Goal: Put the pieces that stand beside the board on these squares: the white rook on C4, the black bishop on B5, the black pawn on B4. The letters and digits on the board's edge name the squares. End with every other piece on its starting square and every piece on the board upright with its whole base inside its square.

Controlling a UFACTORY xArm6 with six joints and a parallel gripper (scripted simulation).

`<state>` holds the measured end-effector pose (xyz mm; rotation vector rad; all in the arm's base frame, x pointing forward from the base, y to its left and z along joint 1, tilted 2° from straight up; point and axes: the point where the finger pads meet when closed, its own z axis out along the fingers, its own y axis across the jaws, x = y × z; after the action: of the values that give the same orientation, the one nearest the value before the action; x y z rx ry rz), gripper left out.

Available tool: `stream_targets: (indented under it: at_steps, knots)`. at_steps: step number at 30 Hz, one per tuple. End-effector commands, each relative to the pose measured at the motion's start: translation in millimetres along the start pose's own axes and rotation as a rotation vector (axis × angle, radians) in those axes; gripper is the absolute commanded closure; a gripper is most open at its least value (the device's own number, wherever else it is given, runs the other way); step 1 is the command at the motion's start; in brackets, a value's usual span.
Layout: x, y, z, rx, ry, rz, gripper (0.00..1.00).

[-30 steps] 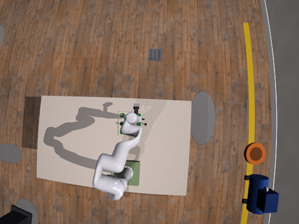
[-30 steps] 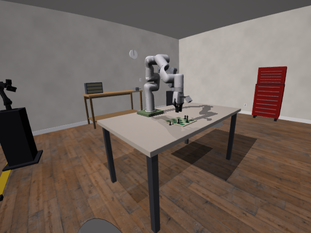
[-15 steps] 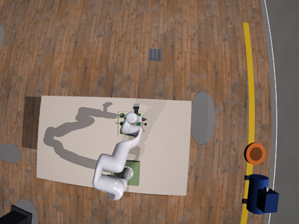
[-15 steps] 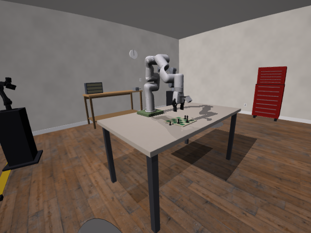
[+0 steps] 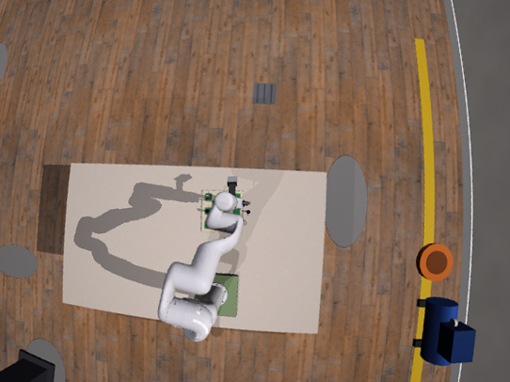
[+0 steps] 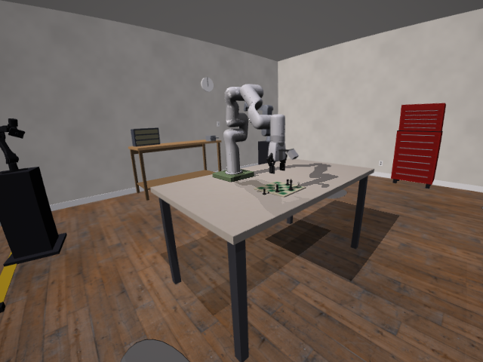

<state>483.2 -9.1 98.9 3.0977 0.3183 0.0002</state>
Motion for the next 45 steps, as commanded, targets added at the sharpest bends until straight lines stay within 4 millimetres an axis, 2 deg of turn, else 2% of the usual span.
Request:
stream_targets:
  at_steps: [1, 8, 10, 25, 27, 28, 42, 44, 45]
  knots:
    - [1, 1, -1, -0.001, 0.005, -0.044, 0.00]
    - [-2, 7, 0, -0.001, 0.004, -0.264, 0.00]
    - [-2, 7, 0, -0.001, 0.004, -0.264, 0.00]
    - [-16, 30, 8, -0.017, -0.005, -1.076, 0.00]
    - [-16, 30, 8, -0.017, -0.005, -1.076, 0.00]
    - [-17, 32, 8, -0.015, -0.005, -1.228, 0.00]
    - [-33, 53, 15, -0.035, -0.038, -1.919, 0.00]
    - [-33, 53, 15, -0.035, -0.038, -1.919, 0.00]
    - [-33, 54, 15, -0.032, -0.039, -2.071, 0.00]
